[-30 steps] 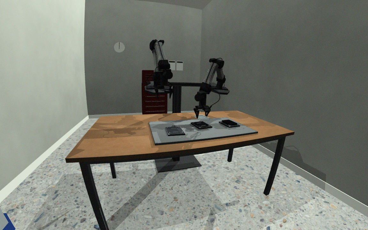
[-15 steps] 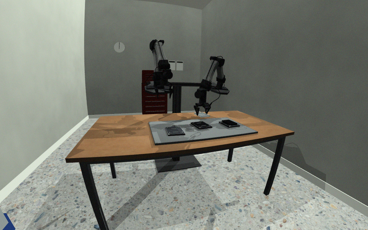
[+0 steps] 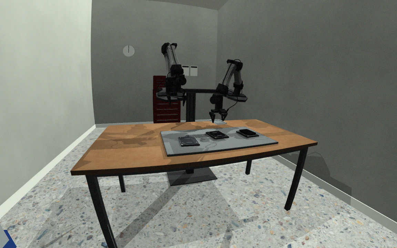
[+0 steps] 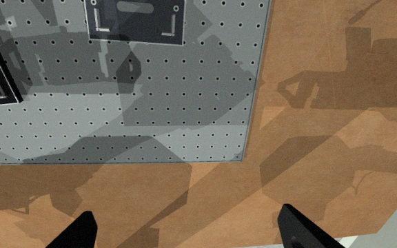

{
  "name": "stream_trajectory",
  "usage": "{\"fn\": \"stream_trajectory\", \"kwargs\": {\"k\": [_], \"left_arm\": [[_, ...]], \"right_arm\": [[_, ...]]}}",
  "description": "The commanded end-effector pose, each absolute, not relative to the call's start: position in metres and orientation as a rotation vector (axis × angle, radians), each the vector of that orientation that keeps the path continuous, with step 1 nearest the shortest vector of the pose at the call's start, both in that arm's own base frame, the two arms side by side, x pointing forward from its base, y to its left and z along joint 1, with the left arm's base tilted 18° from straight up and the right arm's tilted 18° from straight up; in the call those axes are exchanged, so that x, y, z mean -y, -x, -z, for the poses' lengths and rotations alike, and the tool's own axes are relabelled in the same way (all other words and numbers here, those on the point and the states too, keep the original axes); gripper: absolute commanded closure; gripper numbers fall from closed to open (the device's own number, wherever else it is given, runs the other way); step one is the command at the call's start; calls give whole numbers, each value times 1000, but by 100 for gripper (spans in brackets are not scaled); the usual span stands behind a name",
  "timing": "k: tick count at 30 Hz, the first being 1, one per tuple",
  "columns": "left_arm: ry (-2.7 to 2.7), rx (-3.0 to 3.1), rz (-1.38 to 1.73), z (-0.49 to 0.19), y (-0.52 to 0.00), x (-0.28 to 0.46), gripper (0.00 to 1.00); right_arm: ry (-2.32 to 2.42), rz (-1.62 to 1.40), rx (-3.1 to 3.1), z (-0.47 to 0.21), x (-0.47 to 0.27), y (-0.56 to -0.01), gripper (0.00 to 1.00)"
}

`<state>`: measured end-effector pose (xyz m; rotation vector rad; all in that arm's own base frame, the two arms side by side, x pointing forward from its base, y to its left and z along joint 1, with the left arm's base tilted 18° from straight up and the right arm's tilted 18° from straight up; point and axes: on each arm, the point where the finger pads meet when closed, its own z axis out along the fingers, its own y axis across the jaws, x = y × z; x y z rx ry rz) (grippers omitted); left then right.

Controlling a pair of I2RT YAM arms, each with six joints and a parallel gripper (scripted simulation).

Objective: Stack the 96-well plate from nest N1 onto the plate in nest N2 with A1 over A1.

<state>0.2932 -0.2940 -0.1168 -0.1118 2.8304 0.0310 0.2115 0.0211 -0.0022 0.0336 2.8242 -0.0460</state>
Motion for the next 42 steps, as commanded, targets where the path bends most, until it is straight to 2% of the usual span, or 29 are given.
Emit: {"fn": "stream_trajectory", "kwargs": {"k": [1,15,42], "left_arm": [[113,-2824,-22,113,-294,296,100],[116,-2804,7,99,-297,305,100],[79,-2811,0,100,-308,220,100]], "right_arm": [[-24,36,-2845,6,-21,-203,0],[-24,36,-2845,6,-21,-203,0],[-24,36,-2845,6,-21,-203,0]]}}
